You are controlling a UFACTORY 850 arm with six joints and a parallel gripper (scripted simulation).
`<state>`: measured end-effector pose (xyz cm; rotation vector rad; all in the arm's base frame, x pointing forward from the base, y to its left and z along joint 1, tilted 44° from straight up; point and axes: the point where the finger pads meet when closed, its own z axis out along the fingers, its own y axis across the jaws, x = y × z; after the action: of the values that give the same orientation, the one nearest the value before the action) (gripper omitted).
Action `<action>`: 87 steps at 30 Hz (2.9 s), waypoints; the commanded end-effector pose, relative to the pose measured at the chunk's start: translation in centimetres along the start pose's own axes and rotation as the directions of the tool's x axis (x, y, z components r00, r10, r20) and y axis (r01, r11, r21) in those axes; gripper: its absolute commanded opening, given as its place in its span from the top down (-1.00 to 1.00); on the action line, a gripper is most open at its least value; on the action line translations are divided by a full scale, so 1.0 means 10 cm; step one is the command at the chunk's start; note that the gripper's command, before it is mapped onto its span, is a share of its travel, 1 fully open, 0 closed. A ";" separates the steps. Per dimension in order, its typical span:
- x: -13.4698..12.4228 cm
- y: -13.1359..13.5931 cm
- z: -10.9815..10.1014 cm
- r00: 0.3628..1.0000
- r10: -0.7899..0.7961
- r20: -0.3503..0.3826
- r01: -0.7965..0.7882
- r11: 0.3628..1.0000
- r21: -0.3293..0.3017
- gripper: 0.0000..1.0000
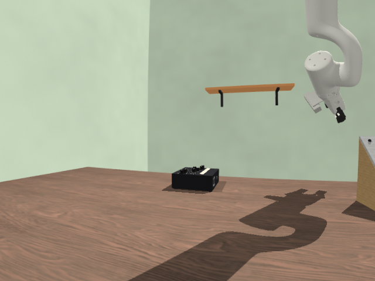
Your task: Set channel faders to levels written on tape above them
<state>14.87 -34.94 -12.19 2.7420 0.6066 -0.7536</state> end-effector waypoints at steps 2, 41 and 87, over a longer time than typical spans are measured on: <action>0.00 0.01 0.00 1.000 0.001 0.000 -0.001 1.000 -0.002 -1.00; 2.55 0.74 -0.76 0.794 -0.290 -0.535 0.307 0.950 -0.060 -1.00; 4.66 -0.04 -3.15 -0.060 -0.605 -0.794 0.812 0.432 -0.391 -1.00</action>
<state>63.50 -10.93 -11.58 2.5900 2.3799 0.7749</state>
